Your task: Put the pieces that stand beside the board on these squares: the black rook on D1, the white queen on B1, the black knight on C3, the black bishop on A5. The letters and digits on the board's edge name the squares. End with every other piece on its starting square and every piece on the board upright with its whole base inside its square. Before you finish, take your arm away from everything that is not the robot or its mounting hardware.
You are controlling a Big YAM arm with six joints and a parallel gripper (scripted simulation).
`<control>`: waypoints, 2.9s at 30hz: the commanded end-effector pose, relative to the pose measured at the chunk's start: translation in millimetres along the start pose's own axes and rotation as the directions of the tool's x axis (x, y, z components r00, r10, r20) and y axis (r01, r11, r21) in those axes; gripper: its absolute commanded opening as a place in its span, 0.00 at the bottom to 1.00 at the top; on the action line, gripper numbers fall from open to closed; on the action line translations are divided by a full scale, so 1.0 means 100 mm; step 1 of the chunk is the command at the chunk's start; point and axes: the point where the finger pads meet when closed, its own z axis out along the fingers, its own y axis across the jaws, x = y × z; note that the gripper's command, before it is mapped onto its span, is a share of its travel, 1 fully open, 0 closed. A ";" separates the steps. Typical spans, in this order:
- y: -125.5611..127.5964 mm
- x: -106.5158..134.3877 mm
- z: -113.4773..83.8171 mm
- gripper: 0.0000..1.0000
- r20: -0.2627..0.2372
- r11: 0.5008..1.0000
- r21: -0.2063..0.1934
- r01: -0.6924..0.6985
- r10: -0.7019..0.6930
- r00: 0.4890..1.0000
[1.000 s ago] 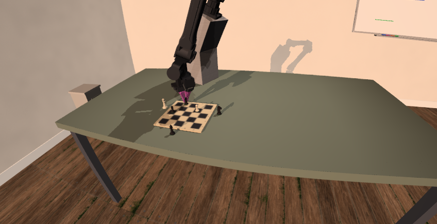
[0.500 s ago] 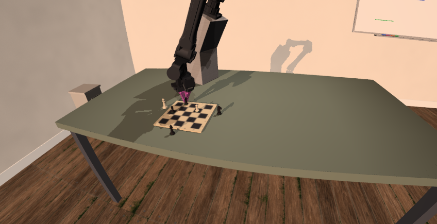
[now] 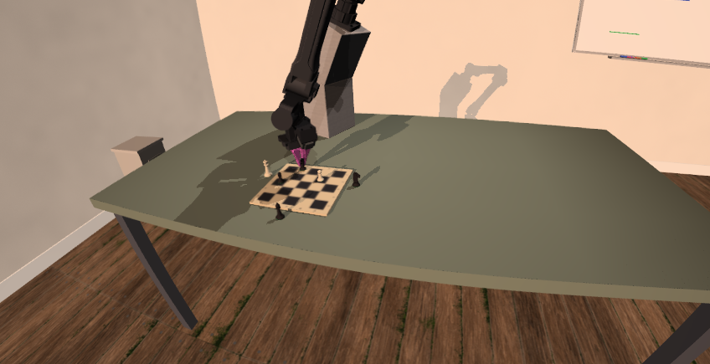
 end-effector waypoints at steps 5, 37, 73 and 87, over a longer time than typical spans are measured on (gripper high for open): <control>-0.03 -0.06 0.02 0.00 0.014 1.000 0.010 0.001 -0.001 1.000; -0.01 -0.03 0.06 0.00 0.007 1.000 0.005 0.000 0.000 1.000; -0.01 -0.03 0.06 0.35 0.007 1.000 0.005 0.000 0.000 1.000; -0.03 0.01 -0.27 0.35 0.005 1.000 0.006 -0.009 0.009 1.000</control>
